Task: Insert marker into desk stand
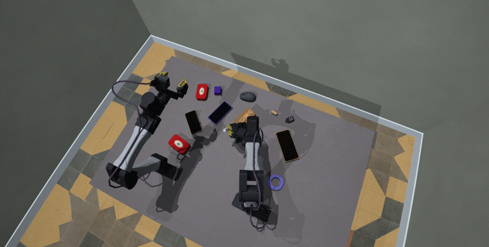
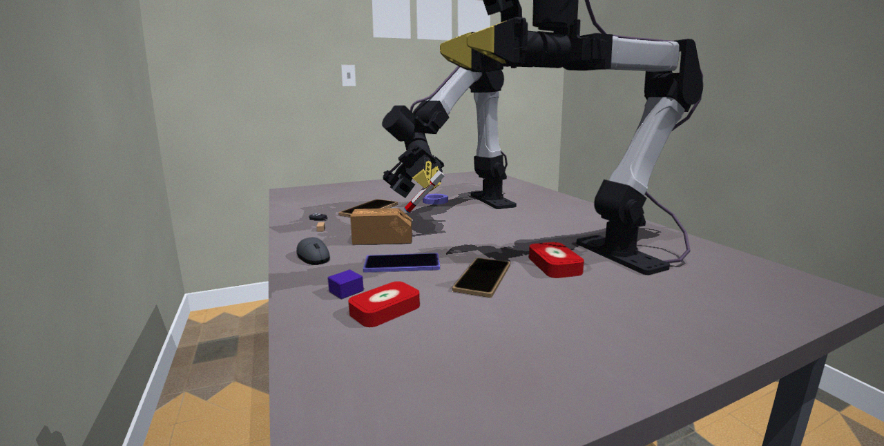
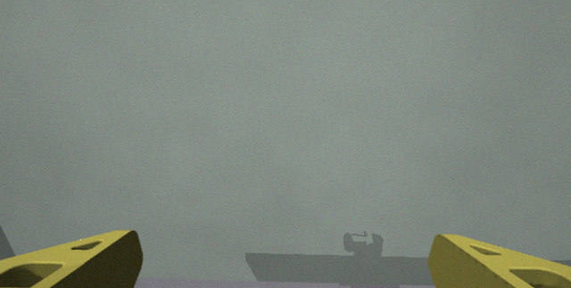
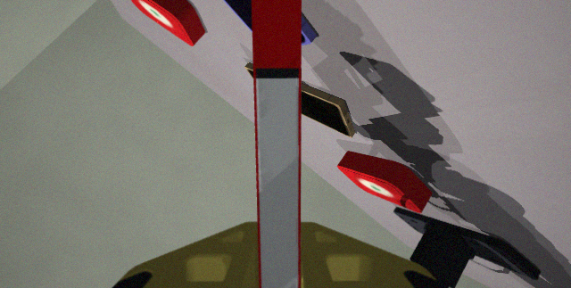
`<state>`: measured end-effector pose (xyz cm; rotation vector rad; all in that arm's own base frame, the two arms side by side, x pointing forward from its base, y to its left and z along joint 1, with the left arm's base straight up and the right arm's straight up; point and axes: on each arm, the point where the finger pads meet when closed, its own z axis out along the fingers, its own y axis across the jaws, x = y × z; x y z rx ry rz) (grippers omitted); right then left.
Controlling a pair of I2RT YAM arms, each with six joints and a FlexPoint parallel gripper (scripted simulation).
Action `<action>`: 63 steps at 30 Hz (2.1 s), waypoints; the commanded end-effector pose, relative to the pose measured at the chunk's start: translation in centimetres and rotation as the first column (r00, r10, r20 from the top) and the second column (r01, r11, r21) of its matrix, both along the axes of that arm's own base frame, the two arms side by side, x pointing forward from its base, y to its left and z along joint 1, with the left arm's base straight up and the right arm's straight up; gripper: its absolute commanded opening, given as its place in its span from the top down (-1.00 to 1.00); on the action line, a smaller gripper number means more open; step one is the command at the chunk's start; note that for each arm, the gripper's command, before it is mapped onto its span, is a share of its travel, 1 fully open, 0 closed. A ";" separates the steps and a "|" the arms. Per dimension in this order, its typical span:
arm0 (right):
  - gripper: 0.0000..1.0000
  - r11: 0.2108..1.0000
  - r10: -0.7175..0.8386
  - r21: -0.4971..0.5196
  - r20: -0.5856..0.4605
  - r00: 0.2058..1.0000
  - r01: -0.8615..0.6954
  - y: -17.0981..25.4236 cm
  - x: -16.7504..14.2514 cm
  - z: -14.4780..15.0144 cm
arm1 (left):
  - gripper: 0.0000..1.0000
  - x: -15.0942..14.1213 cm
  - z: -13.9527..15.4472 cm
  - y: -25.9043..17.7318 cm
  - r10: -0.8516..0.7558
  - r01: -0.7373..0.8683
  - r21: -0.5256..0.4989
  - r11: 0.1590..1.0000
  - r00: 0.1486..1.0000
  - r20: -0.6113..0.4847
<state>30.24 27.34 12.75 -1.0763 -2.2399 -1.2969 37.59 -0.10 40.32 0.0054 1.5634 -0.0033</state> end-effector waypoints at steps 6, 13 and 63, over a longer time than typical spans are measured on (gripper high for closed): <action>1.00 1.000 -0.004 0.007 0.013 1.000 0.004 0.0 0.0 0.0 | -1.00 -0.6 3.1 0.3 0.007 -0.006 -0.006 1.000 0.996 0.086; 1.00 1.000 -0.009 0.018 0.025 1.000 0.009 0.0 0.9 1.3 | -1.00 -0.6 3.1 0.3 0.007 -0.006 -0.006 1.000 0.996 0.086; 1.00 1.000 -0.003 0.020 0.032 0.999 0.003 0.0 1.3 0.3 | -1.00 -0.6 3.1 0.3 0.007 -0.006 -0.006 1.000 0.996 0.086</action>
